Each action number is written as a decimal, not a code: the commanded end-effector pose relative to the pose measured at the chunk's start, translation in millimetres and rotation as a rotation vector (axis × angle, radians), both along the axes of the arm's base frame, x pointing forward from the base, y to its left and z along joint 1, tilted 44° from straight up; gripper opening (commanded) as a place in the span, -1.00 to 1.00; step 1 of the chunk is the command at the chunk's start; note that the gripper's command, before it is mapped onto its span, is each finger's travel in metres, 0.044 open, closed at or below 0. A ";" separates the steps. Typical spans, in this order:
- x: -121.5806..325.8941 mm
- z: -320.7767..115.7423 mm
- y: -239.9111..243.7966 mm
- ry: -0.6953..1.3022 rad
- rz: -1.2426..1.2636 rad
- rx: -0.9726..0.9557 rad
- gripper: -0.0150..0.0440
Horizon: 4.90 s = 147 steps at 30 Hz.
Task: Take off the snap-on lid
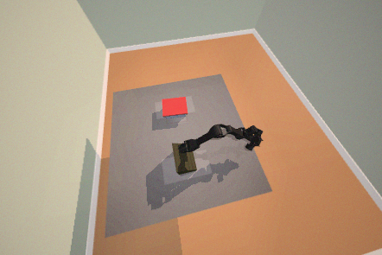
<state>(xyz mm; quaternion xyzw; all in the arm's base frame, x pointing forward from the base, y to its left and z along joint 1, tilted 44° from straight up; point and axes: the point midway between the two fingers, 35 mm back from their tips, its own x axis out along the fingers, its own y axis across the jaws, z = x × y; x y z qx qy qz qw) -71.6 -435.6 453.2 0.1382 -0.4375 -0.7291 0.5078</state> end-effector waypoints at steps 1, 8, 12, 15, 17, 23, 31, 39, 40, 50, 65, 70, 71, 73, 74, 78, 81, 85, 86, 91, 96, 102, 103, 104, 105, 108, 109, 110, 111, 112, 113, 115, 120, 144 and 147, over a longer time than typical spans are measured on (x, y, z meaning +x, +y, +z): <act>55.7 -5.0 2.9 -0.048 0.116 -0.020 0.31; 135.0 -15.8 15.4 -0.112 0.288 -0.025 0.31; 179.3 -27.2 26.9 -0.146 0.385 -0.010 0.31; 212.8 -40.6 37.1 -0.156 0.458 0.023 0.31; 240.3 -49.0 49.5 -0.165 0.522 0.043 0.31; 301.1 -82.7 80.5 -0.172 0.659 0.122 0.31; 385.3 -152.3 152.1 -0.164 0.861 0.272 0.31; 431.5 -225.1 232.8 -0.091 1.012 0.421 0.31; 435.8 -235.8 246.2 -0.076 1.034 0.442 0.31; 439.7 -324.6 365.8 0.099 1.220 0.590 0.31; 367.0 -414.8 483.4 0.420 1.450 0.647 0.31; 372.3 -411.5 481.7 0.414 1.446 0.652 0.31; 371.2 -412.3 482.1 0.416 1.447 0.651 0.31; 367.0 -414.8 483.4 0.420 1.450 0.647 0.31; 367.3 -416.1 482.6 0.420 1.450 0.647 0.31; 369.5 -439.4 463.1 0.421 1.448 0.650 0.31; 367.8 -451.4 448.7 0.421 1.449 0.646 0.31; 367.8 -452.2 447.7 0.421 1.449 0.645 0.31; 368.2 -452.4 447.5 0.421 1.449 0.645 0.31; 373.3 -454.6 445.4 0.421 1.448 0.648 0.31; 379.9 -457.5 442.5 0.422 1.448 0.650 0.31; 387.6 -461.1 438.5 0.422 1.447 0.651 0.31; 388.9 -461.8 437.8 0.422 1.447 0.651 0.31; 390.2 -462.4 437.1 0.422 1.447 0.651 0.31; 391.4 -463.0 436.4 0.422 1.447 0.651 0.31; 395.2 -464.9 434.2 0.422 1.447 0.651 0.31; 396.4 -465.6 433.4 0.422 1.447 0.651 0.31; 397.6 -466.2 432.6 0.422 1.447 0.651 0.31; 398.7 -467.0 431.8 0.424 1.447 0.651 0.31; 399.9 -467.6 431.1 0.423 1.447 0.651 0.31; 401.1 -468.2 430.3 0.423 1.447 0.651 0.31; 403.4 -469.4 428.7 0.423 1.447 0.650 0.31; 409.2 -472.6 424.4 0.422 1.448 0.649 0.31; 421.6 -480.2 413.6 0.421 1.449 0.641 -0.08; 421.6 -480.2 413.6 0.421 1.449 0.641 -0.21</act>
